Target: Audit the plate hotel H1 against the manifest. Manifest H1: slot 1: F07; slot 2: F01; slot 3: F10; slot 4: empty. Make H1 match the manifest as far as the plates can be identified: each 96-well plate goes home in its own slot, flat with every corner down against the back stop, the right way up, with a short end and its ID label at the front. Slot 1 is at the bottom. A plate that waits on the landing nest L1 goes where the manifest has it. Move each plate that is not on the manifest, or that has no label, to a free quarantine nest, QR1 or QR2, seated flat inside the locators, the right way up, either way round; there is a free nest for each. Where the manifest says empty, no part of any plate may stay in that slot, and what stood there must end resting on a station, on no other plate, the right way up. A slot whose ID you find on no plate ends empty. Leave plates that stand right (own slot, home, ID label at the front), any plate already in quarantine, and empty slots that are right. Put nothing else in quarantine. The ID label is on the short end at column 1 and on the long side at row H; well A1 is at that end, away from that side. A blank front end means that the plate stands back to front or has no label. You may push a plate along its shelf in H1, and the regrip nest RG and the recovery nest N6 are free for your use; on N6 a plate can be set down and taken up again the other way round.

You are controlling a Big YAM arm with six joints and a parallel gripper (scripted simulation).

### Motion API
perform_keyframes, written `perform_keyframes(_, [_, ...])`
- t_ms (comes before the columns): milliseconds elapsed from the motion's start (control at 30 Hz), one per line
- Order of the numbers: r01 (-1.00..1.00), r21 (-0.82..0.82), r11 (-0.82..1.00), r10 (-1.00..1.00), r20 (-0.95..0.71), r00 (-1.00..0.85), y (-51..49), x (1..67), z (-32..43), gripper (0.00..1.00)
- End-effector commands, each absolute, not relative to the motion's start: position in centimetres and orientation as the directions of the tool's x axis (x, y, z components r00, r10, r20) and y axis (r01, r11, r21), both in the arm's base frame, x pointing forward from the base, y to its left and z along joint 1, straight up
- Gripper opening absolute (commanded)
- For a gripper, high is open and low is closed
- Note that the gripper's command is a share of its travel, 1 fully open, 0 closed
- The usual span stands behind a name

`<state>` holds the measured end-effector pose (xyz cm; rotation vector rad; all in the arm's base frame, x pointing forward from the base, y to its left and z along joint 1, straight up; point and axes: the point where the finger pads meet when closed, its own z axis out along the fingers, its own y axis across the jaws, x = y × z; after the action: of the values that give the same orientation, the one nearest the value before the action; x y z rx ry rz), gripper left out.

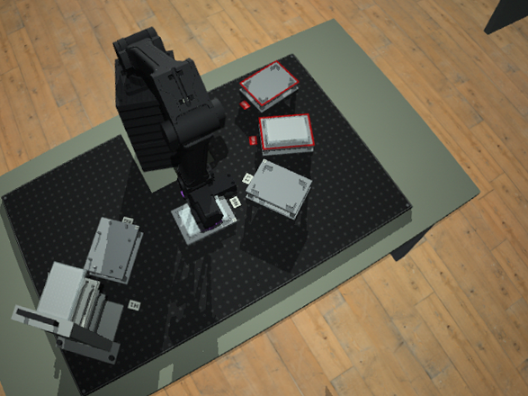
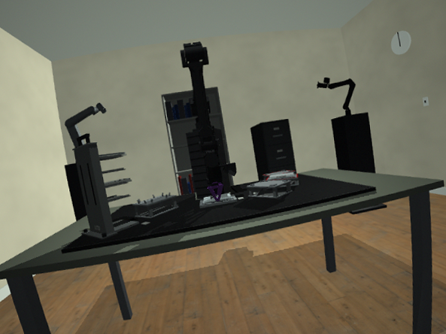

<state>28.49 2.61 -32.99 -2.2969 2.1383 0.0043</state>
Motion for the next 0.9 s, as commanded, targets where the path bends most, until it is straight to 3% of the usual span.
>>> perform_keyframes(0, [-0.997, -0.004, -0.072, -0.997, -0.007, 0.072, 2.6, 28.5, -32.7, 1.00])
perform_keyframes(867, [-0.997, -0.003, -0.075, -0.997, -0.007, 0.075, 2.3, 28.5, -28.2, 1.00])
